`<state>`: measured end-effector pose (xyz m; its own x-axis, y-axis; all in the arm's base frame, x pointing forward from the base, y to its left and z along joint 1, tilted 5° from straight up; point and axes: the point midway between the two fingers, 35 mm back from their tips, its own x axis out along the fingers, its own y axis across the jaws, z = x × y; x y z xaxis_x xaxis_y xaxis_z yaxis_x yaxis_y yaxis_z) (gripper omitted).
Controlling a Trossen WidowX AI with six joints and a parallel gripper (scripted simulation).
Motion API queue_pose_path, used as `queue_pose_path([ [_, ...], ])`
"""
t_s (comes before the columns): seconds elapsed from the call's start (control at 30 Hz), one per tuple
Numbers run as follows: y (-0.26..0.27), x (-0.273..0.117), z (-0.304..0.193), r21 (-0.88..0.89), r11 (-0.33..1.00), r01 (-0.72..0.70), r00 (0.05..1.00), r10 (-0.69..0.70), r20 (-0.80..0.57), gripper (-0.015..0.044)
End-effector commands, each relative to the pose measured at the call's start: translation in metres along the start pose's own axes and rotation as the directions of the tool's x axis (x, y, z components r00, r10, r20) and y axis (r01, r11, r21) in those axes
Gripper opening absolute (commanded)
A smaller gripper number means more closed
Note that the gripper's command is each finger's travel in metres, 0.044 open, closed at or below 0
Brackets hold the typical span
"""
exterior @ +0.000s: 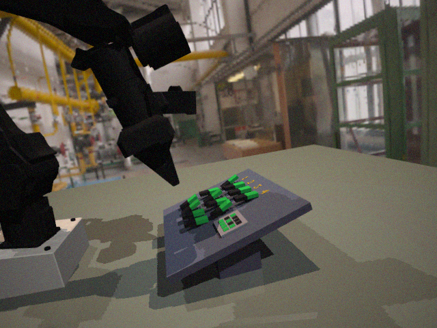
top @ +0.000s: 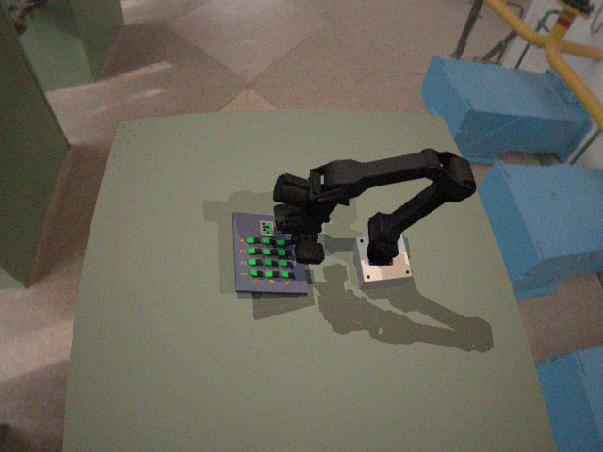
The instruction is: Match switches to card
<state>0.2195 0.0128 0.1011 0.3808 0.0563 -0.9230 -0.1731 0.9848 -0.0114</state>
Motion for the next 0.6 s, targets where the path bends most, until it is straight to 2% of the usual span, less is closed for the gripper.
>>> queue_pose_path([
  [0.0,-0.001,0.021,-0.007,-0.003,1.000,-0.005,1.000,0.005,-0.007,0.0000],
  [0.57,-0.001,0.039,-0.007,-0.003,1.000,-0.005,1.000,0.005,-0.007,0.0000],
])
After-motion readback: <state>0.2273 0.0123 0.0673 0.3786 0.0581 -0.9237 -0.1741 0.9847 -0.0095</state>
